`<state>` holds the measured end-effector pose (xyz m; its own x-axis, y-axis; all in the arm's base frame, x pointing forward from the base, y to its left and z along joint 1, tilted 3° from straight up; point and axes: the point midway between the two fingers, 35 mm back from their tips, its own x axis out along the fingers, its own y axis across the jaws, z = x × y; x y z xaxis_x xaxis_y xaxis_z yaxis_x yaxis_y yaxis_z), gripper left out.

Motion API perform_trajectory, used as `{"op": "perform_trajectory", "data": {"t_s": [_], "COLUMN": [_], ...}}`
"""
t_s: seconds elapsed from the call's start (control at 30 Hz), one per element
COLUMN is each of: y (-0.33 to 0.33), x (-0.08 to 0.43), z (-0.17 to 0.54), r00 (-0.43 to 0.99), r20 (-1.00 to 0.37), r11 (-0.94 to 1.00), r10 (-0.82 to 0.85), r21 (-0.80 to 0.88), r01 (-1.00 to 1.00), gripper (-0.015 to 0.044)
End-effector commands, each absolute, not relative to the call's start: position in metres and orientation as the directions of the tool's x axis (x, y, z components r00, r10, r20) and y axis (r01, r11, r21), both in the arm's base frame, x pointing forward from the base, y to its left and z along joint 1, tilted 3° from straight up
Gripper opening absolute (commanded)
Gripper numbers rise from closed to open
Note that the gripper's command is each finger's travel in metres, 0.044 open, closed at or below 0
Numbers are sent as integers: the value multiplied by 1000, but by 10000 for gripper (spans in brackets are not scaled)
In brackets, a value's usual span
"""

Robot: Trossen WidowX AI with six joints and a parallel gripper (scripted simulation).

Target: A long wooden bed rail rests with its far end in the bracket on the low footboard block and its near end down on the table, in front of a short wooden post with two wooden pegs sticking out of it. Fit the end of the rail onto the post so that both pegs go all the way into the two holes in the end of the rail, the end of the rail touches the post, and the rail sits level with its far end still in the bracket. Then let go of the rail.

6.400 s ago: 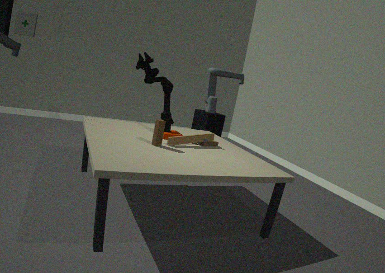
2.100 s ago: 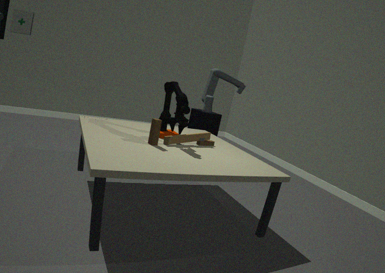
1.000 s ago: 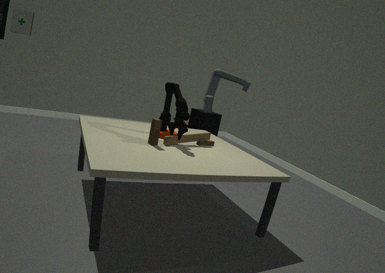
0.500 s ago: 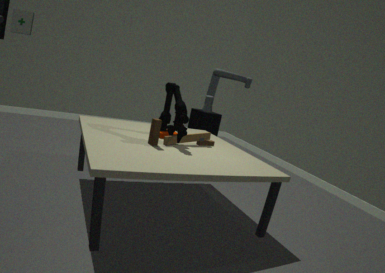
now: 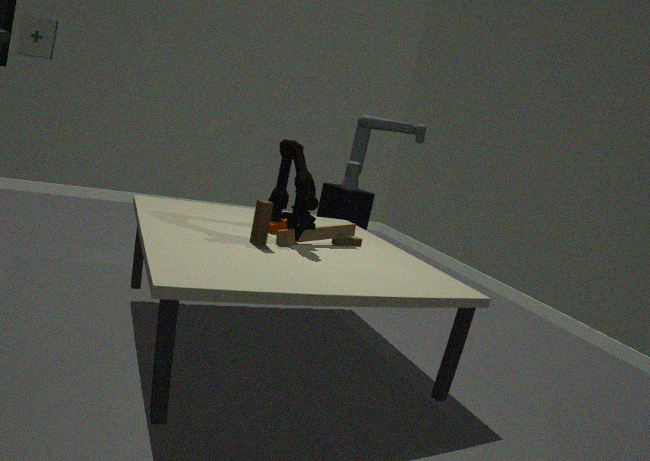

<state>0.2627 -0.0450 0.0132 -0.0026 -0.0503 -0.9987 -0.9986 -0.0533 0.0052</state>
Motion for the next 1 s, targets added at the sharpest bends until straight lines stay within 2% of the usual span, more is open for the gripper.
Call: {"op": "perform_trajectory", "data": {"t_s": [0.0, 0.23, 0.27, 0.97], "y": [-46, -46, -46, -45], "x": [263, 263, 263, 263], "z": [13, 13, 13, 18], "r00": [-3, -3, -3, -3], "r20": [-998, -998, -998, -998], "r11": [-58, -58, -58, -58], "r10": [-55, -55, -55, -55], "r21": [6, 6, 6, 6], "r01": [-998, -998, -998, -998], "gripper": [72, 26, 0, 0]}}
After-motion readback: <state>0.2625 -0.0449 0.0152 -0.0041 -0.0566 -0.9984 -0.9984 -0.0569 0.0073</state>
